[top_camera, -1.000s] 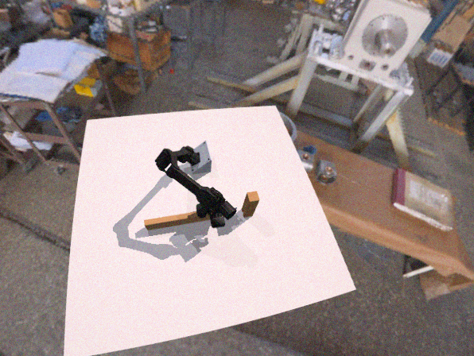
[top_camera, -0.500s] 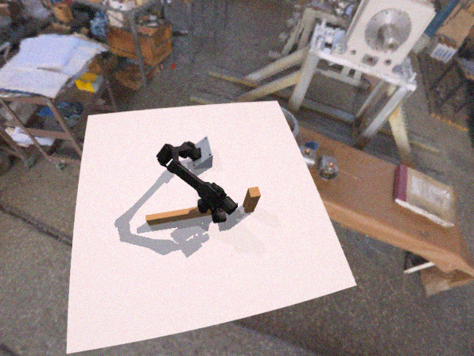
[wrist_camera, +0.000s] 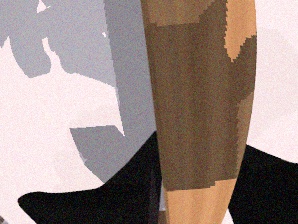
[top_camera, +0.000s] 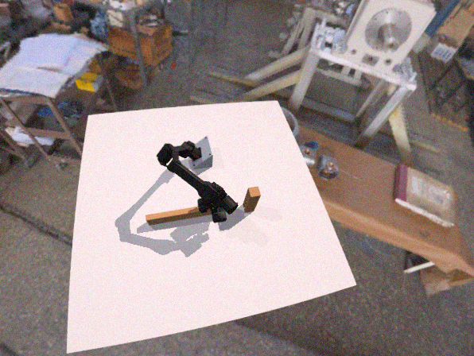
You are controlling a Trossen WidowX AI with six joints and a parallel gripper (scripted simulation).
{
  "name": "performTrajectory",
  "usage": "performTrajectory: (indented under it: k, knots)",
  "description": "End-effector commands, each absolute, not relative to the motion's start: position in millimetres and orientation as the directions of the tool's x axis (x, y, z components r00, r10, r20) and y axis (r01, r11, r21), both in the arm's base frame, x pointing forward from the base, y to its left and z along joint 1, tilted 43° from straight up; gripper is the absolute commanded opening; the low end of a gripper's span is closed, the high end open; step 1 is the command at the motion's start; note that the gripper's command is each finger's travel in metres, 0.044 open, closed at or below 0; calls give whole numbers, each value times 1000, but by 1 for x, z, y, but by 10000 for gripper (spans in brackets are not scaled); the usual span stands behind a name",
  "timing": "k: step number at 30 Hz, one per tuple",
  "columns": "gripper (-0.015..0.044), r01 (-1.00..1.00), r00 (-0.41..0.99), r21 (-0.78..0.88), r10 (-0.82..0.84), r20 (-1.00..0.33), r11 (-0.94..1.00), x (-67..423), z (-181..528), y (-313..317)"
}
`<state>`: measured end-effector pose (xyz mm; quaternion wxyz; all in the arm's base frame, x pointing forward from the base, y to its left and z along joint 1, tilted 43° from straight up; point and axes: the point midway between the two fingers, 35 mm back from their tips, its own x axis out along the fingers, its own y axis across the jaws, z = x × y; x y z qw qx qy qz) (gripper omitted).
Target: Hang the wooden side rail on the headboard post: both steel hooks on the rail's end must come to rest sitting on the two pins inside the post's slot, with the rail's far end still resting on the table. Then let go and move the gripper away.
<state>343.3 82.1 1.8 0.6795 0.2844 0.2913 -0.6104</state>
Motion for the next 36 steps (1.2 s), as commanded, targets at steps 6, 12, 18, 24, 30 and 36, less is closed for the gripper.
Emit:
performTrajectory:
  k: [6, 12, 18, 24, 30, 36]
  knots:
    - [0, 993, 105, 48, -661, -743, 105, 345, 8, 88]
    - [0, 993, 105, 48, -661, -743, 105, 345, 8, 89]
    - [0, 993, 105, 48, -661, -743, 105, 345, 9, 90]
    - [0, 993, 105, 48, -661, -743, 105, 345, 10, 90]
    - [0, 993, 105, 48, -661, -743, 105, 345, 11, 91]
    - [0, 993, 105, 48, -661, -743, 105, 344, 11, 92]
